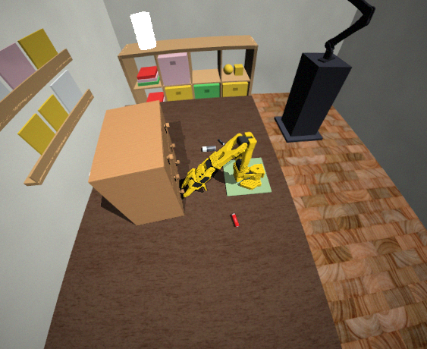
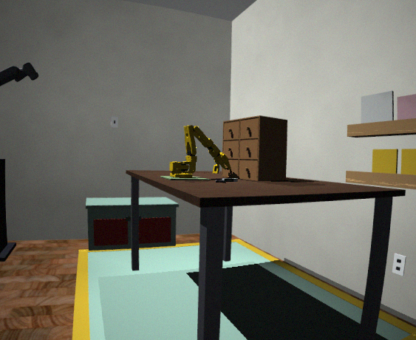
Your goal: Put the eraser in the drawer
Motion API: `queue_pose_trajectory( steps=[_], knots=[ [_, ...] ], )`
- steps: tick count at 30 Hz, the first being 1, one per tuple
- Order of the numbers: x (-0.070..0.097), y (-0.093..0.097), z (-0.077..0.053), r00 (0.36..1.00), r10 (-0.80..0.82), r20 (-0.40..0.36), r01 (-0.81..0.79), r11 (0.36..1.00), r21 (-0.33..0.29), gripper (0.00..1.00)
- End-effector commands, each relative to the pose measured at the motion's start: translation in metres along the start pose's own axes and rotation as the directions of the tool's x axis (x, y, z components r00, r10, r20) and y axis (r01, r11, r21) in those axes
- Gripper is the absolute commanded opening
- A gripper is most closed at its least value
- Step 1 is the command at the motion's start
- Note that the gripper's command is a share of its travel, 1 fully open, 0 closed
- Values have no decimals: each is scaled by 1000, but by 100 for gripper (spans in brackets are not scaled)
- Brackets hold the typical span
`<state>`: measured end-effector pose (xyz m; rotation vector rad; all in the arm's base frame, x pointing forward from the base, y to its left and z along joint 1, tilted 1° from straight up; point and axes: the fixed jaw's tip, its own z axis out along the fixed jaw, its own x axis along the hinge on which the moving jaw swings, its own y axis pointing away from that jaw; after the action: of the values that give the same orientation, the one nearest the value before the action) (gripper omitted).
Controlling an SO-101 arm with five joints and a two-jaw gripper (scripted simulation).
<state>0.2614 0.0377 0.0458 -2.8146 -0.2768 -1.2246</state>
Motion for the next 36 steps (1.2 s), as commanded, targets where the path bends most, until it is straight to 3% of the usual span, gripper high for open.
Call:
queue_pose_trajectory(
  steps=[1,31,36],
  knots=[
    [0,-3,-1,1000,-10,4,10,1000,9,21],
    [1,-3,-2,1000,-9,4,9,1000,9,21],
    [1,-3,-2,1000,-9,4,9,1000,9,18]
  ],
)
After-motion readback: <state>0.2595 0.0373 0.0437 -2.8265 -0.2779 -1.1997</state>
